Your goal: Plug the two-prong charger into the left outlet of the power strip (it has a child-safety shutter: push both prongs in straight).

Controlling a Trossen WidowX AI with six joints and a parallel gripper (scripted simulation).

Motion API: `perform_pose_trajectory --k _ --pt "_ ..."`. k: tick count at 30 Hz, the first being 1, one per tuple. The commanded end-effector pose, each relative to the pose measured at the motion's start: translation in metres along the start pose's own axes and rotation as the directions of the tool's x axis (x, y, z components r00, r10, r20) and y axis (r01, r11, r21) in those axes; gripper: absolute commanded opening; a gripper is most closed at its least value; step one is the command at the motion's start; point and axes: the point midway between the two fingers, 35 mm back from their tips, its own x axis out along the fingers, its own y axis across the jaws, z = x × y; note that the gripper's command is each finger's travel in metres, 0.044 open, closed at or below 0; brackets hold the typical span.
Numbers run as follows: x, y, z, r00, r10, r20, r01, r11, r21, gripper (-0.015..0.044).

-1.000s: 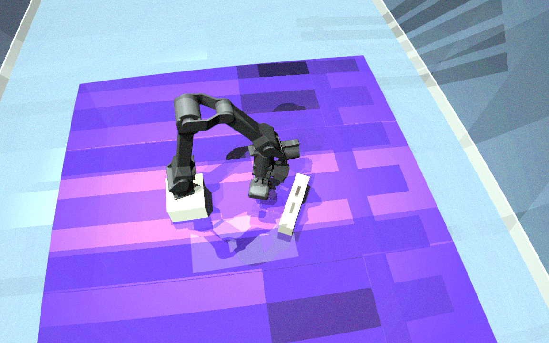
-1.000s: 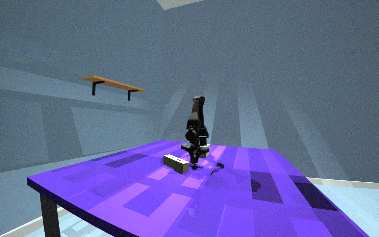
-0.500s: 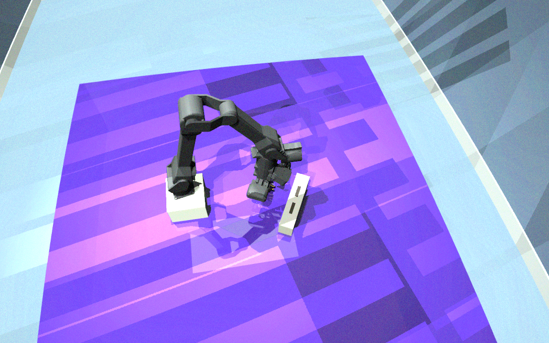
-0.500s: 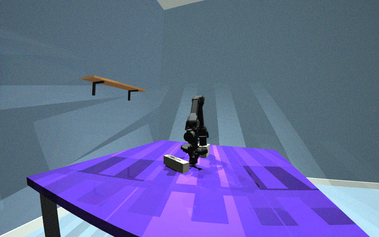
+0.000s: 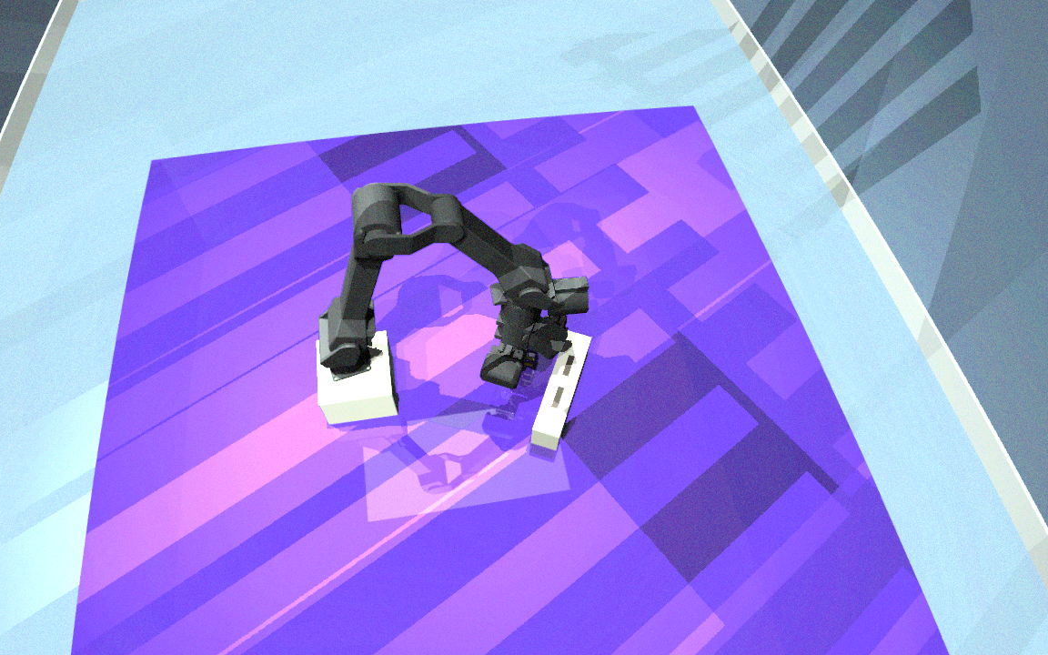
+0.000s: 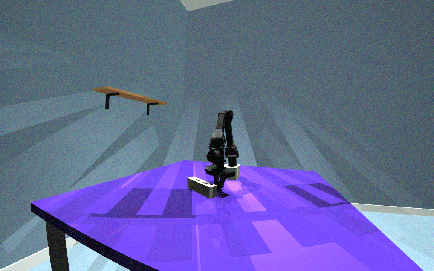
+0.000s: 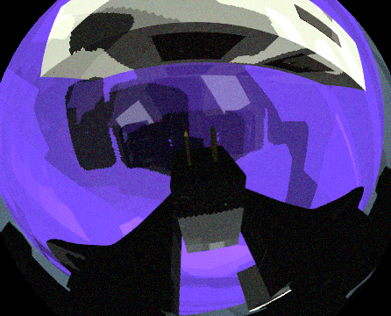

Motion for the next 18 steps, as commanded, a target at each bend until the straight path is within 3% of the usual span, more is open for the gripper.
perform_pose_trajectory --k 1,18 --pt "-0.001 0.001 0.008 1.0 0.004 -0.001 -0.003 1.0 0.011 0.0" --pt "-0.001 0.0 0.028 1.0 0.004 0.0 -0.004 0.999 0.04 0.0"
